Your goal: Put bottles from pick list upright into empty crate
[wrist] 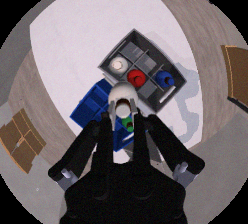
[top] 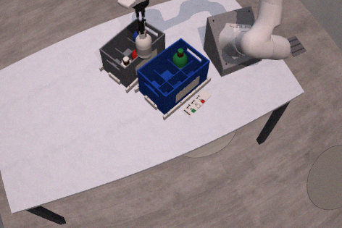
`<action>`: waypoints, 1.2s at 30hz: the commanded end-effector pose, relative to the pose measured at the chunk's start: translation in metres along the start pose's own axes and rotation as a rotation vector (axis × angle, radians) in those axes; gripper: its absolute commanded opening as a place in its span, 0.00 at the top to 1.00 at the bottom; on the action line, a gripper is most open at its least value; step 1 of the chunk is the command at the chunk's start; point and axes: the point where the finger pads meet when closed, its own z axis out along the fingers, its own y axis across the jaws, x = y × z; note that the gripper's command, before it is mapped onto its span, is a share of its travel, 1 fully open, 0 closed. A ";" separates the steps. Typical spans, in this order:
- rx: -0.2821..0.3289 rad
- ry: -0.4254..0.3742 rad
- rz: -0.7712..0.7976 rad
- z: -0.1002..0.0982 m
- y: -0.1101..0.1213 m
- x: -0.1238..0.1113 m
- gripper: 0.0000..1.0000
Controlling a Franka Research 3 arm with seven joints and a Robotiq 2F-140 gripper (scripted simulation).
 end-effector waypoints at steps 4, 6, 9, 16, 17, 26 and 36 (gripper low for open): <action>0.001 0.016 0.017 -0.006 -0.005 -0.008 1.00; 0.001 0.016 0.017 -0.006 -0.007 -0.012 1.00; 0.001 0.016 0.017 -0.005 -0.008 -0.016 1.00; 0.001 0.016 0.017 -0.005 -0.013 -0.027 1.00; 0.001 0.016 0.017 -0.005 -0.013 -0.029 1.00; 0.001 0.016 0.017 -0.005 -0.019 -0.044 1.00; 0.001 0.016 0.017 -0.005 -0.026 -0.061 1.00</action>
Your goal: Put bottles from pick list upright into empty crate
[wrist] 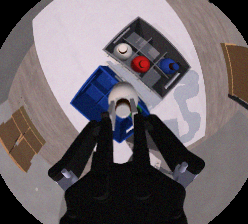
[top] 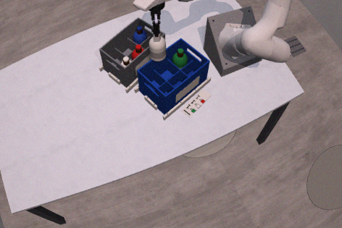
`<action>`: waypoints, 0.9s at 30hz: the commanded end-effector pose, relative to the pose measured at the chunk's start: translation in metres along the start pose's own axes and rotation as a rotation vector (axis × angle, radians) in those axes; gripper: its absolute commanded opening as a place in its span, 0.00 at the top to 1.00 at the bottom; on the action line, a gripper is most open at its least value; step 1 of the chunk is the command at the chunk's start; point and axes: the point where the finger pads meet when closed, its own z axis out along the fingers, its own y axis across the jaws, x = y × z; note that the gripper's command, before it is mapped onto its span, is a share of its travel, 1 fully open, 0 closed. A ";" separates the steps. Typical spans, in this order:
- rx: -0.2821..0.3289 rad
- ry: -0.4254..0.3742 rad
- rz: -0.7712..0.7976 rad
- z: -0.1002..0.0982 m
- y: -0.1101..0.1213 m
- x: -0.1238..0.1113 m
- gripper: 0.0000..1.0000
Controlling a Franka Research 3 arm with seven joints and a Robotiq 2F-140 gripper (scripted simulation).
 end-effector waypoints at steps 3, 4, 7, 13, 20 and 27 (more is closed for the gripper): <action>0.002 0.013 0.016 -0.005 -0.005 -0.007 1.00; 0.002 0.013 0.016 -0.005 -0.005 -0.009 1.00; 0.002 0.013 0.016 -0.004 -0.007 -0.013 1.00; 0.002 0.013 0.016 -0.004 -0.010 -0.022 1.00; 0.002 0.013 0.016 -0.004 -0.017 -0.037 1.00; 0.002 0.013 0.016 -0.004 -0.021 -0.045 1.00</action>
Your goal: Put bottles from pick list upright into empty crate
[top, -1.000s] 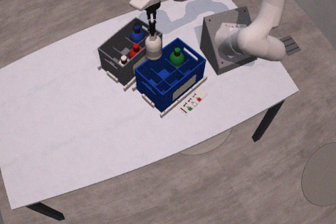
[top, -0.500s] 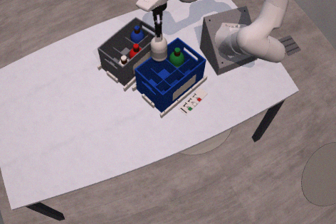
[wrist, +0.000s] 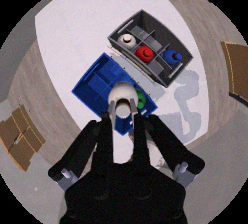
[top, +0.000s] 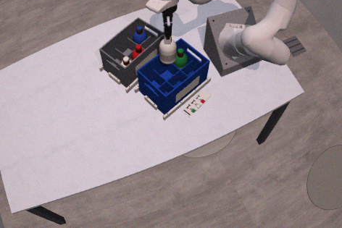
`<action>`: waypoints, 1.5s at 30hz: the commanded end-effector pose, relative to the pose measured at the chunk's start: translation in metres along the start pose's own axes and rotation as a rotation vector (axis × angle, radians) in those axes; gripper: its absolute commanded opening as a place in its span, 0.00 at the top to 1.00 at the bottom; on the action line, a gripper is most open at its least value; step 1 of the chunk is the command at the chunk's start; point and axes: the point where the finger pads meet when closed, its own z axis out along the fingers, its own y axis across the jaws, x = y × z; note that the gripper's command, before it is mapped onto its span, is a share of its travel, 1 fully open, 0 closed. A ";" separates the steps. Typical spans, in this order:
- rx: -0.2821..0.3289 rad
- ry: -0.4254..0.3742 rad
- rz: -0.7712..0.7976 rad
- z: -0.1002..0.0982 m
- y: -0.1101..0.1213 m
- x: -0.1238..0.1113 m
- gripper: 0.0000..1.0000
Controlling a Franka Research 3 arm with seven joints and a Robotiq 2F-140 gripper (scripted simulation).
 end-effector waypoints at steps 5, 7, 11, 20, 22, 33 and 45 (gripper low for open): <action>0.002 0.008 0.015 -0.004 -0.002 0.000 1.00; 0.002 0.008 0.015 -0.004 -0.002 0.001 1.00; 0.002 0.008 0.015 -0.004 -0.002 0.002 1.00; 0.002 0.008 0.015 -0.004 -0.001 0.004 1.00; 0.002 0.008 0.015 -0.004 -0.001 0.004 1.00; 0.002 0.008 0.015 -0.004 -0.001 0.006 1.00; 0.002 0.008 0.015 -0.004 0.000 0.007 1.00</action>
